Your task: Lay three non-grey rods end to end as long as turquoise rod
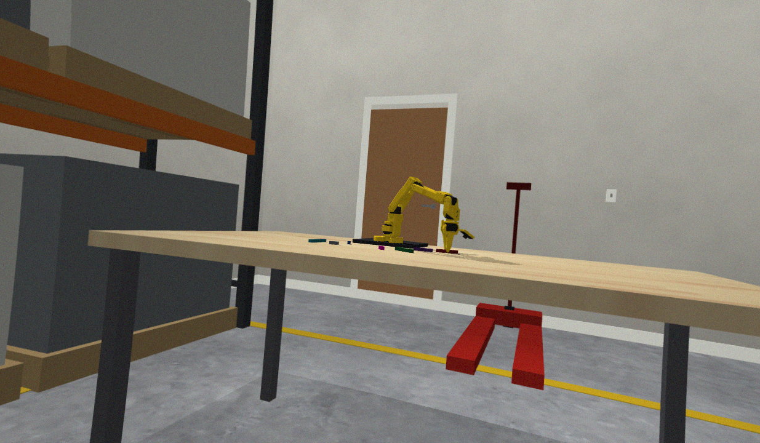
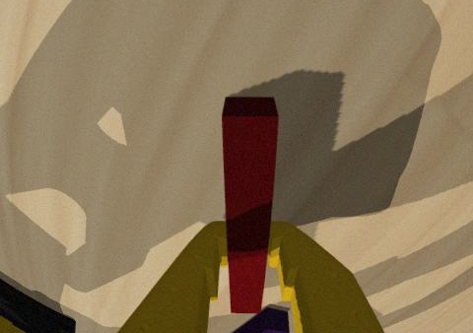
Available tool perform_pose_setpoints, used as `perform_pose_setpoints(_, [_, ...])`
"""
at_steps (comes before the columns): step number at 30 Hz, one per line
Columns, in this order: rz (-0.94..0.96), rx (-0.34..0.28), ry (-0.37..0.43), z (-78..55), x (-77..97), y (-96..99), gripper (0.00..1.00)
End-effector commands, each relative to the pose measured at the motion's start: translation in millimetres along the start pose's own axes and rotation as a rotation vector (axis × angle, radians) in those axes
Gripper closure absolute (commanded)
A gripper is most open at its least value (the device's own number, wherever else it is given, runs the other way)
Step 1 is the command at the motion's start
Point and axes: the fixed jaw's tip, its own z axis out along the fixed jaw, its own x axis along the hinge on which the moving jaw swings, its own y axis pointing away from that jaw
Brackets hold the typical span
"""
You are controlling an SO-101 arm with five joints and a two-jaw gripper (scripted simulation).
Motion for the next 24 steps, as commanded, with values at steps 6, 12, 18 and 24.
perform_pose_setpoints(6, [0.001, -0.024, 0.02, -1.1, 1.3, 3.5, 1.0])
perform_pose_setpoints(12, [0.001, -0.024, 0.02, -9.5, 0.8, 2.1, 1.0])
perform_pose_setpoints(18, [0.001, -0.024, 0.02, -22.5, 0.6, 0.6, 1.0])
perform_pose_setpoints(24, [0.001, -0.024, 0.02, -29.7, 0.8, 0.1, 1.0])
